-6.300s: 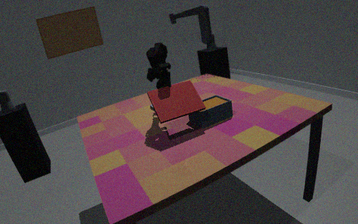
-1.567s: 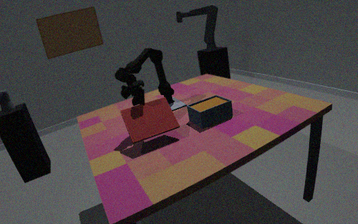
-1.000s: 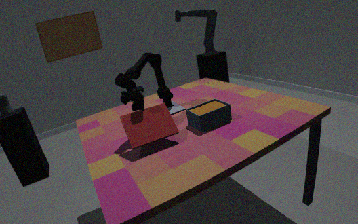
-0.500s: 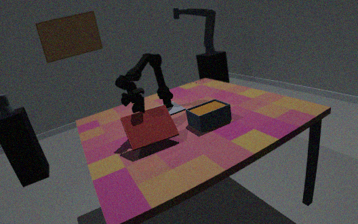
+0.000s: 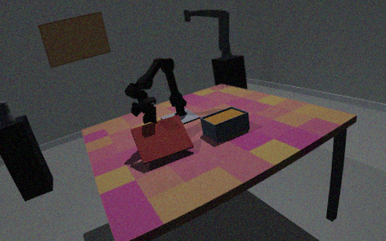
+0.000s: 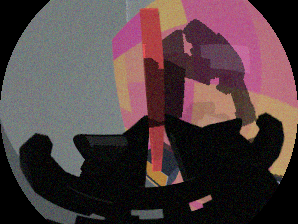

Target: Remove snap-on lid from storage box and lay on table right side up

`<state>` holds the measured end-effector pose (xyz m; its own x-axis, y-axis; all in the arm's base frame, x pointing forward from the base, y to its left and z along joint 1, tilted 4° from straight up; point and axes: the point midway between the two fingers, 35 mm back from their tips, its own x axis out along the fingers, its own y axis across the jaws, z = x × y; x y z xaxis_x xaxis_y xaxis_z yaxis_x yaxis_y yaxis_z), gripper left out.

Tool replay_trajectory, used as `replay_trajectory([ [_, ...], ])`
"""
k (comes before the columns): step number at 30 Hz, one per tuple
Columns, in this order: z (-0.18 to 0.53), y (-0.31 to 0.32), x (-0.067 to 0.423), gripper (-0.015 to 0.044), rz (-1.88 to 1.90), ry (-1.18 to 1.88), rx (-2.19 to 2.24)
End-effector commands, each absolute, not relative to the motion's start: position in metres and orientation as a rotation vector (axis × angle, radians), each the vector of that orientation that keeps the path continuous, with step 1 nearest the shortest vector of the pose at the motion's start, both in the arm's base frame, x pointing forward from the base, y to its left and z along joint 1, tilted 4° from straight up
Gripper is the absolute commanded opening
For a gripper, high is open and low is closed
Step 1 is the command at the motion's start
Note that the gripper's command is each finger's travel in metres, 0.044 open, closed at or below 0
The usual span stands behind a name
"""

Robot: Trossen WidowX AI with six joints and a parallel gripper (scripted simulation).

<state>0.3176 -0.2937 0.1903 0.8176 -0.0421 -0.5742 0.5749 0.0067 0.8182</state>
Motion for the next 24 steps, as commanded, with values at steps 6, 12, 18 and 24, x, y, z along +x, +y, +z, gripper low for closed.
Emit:
replay_trajectory([
  [6,0.185,-0.295,0.319,0.0,-0.506,0.442,1.498],
  [12,0.18,-0.295,0.32,0.0,-0.506,0.442,1.498],
  [18,0.175,-0.295,0.32,0.0,-0.506,0.442,1.498],
  [24,0.17,-0.295,0.32,0.0,-0.506,0.442,1.498],
])
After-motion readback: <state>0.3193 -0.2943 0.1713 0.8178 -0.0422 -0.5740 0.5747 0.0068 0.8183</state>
